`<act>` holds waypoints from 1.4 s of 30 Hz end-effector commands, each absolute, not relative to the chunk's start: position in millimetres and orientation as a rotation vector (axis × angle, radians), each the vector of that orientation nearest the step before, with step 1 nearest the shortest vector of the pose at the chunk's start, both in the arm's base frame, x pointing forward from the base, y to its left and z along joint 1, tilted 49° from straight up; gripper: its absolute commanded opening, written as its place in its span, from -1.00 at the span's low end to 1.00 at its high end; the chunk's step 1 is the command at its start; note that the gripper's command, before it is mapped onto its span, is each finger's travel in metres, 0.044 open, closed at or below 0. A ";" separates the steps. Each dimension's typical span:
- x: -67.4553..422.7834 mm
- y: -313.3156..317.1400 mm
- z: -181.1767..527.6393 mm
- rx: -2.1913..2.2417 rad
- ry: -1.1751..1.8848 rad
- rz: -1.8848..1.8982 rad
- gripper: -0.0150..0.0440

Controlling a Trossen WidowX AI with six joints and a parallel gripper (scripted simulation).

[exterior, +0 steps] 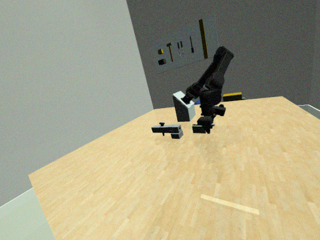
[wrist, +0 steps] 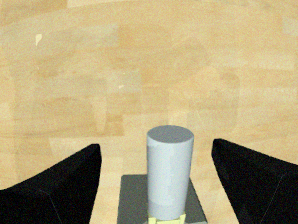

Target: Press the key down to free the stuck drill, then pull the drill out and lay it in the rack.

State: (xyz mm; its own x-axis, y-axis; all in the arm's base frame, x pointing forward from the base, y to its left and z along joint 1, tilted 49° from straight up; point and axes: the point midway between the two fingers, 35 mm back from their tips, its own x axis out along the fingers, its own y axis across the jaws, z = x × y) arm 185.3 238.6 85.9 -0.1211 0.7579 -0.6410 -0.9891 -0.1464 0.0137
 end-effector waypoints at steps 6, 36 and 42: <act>186.7 231.7 91.5 -0.589 0.534 1.643 1.00; 231.5 199.6 139.5 -1.032 0.230 1.536 1.00; 228.8 249.5 153.4 -1.377 -0.092 1.475 1.00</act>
State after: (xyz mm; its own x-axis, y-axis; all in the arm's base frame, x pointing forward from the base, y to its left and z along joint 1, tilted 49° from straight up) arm 231.3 224.9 146.6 0.1636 0.6990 -0.6961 -0.7767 -0.3438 -0.5278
